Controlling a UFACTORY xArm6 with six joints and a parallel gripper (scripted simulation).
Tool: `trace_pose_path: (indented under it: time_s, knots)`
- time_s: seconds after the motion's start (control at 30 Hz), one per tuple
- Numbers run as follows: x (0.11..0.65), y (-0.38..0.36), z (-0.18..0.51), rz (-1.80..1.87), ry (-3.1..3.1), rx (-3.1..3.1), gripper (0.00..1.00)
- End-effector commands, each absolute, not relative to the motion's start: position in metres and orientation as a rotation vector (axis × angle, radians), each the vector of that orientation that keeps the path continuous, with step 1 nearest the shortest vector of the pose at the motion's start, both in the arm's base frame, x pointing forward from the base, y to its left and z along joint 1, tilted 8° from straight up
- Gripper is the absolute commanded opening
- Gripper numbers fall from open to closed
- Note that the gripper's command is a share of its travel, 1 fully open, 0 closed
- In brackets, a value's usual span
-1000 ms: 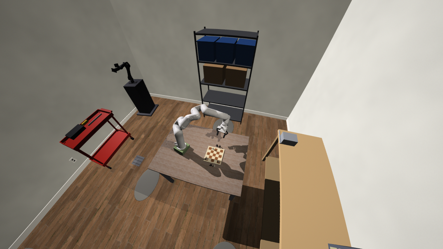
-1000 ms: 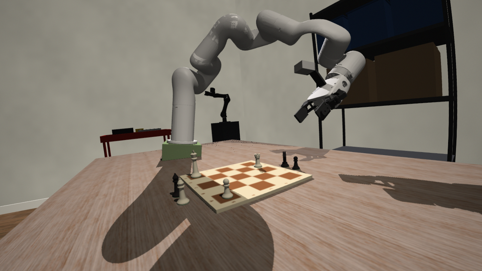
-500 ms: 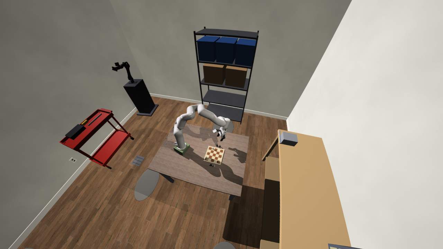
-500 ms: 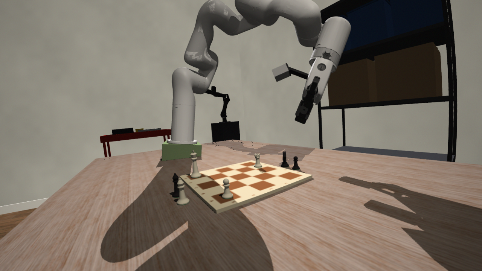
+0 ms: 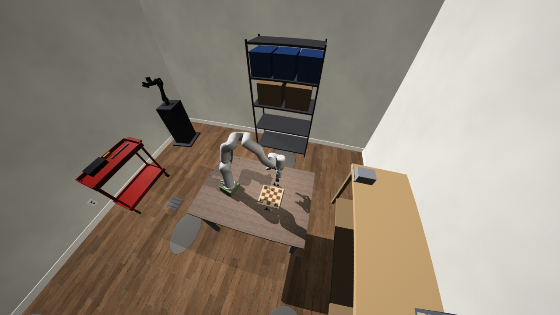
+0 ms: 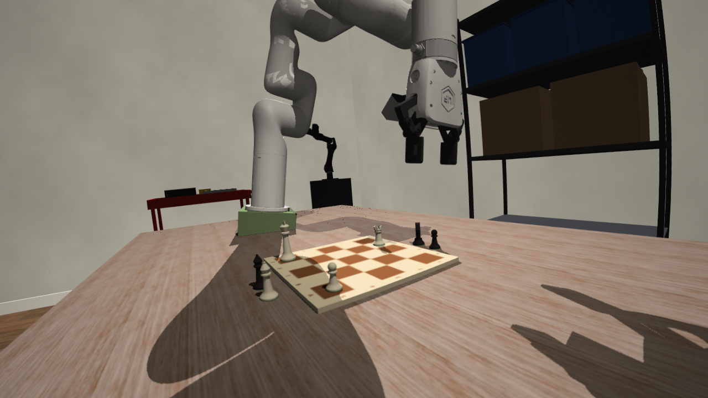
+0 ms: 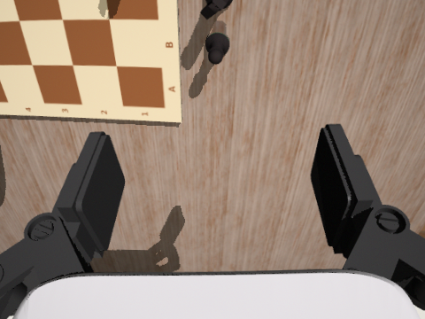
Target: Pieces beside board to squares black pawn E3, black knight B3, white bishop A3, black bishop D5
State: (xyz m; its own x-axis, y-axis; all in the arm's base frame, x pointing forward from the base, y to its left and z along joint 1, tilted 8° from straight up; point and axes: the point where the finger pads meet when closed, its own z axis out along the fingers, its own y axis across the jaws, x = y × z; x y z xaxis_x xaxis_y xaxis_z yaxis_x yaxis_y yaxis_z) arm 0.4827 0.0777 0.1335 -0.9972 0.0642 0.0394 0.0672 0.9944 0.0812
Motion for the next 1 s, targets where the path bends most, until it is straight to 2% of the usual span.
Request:
trace_pose_path:
  time_s: [0.0, 0.97]
  knots:
    - [0.485, 0.0685, 0.1394, -0.205, -3.16, -0.293, 1.0]
    - [0.4851, 0.068, 0.1382, -0.206, -3.179, -0.154, 1.0]
